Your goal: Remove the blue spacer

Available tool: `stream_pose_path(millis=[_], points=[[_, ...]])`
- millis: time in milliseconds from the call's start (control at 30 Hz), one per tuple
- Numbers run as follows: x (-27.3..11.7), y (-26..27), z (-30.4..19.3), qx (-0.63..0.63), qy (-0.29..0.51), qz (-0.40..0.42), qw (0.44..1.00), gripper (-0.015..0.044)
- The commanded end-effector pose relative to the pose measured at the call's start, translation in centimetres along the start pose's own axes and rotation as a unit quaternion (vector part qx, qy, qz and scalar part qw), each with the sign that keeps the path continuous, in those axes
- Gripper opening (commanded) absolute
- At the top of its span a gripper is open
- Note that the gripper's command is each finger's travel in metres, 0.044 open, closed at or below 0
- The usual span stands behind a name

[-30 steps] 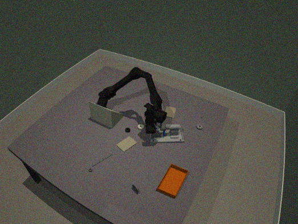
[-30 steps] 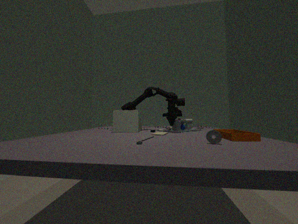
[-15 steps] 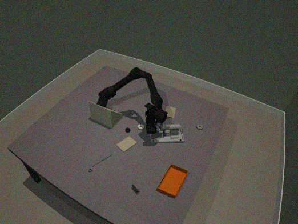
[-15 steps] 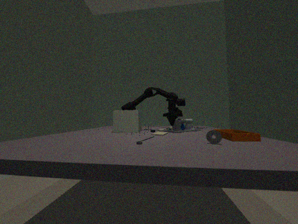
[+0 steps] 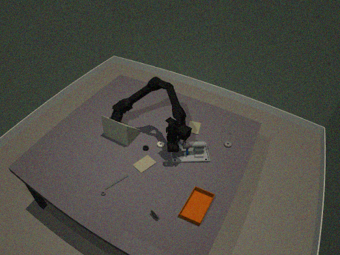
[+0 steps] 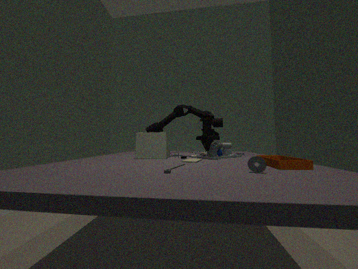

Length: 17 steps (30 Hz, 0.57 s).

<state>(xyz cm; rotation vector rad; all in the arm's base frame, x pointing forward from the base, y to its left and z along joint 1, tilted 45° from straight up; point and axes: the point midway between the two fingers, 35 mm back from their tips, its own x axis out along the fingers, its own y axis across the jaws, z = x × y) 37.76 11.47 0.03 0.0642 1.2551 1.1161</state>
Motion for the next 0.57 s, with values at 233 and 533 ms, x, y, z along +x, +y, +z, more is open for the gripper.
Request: stream_pose_path(millis=[233,533], points=[[0.0,0.0,0.0,0.0,0.0,0.0,1.0,0.0105],[-0.24,-0.01,0.01,0.0,0.0,0.0,1.0,0.0341]])
